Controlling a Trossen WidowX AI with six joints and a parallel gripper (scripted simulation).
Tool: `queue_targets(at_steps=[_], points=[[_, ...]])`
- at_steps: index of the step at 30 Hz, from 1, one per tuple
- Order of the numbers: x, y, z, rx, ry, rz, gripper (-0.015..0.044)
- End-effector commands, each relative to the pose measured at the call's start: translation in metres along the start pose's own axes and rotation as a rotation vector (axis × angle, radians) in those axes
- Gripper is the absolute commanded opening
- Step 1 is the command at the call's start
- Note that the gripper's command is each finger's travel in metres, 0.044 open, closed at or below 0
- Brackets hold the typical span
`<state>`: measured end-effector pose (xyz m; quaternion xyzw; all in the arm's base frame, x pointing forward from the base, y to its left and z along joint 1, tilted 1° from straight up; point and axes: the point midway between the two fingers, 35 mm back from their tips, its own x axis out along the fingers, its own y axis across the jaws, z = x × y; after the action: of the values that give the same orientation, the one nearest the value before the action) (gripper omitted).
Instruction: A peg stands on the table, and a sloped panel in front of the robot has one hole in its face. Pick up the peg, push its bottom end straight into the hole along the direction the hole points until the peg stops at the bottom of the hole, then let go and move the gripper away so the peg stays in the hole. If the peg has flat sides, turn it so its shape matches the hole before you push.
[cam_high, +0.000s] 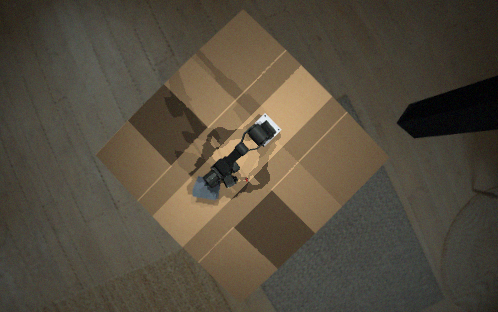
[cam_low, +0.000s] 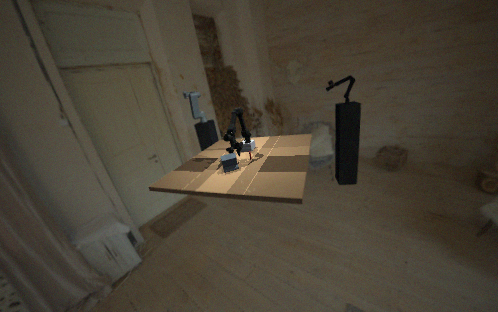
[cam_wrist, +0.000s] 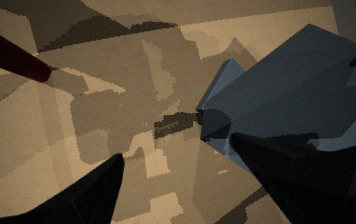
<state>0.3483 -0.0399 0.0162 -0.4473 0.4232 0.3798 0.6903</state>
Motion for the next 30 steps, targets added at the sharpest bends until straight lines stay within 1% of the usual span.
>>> queue_targets(at_steps=[1, 15, 30], points=[[0.002, 0.015, 0.033, -0.071, -0.035, 0.068, 0.044], [-0.014, 0.043, 0.071, -0.157, 0.053, 0.185, 0.044], [-0.04, 0.074, 0.103, -0.271, 0.168, 0.28, 0.044]])
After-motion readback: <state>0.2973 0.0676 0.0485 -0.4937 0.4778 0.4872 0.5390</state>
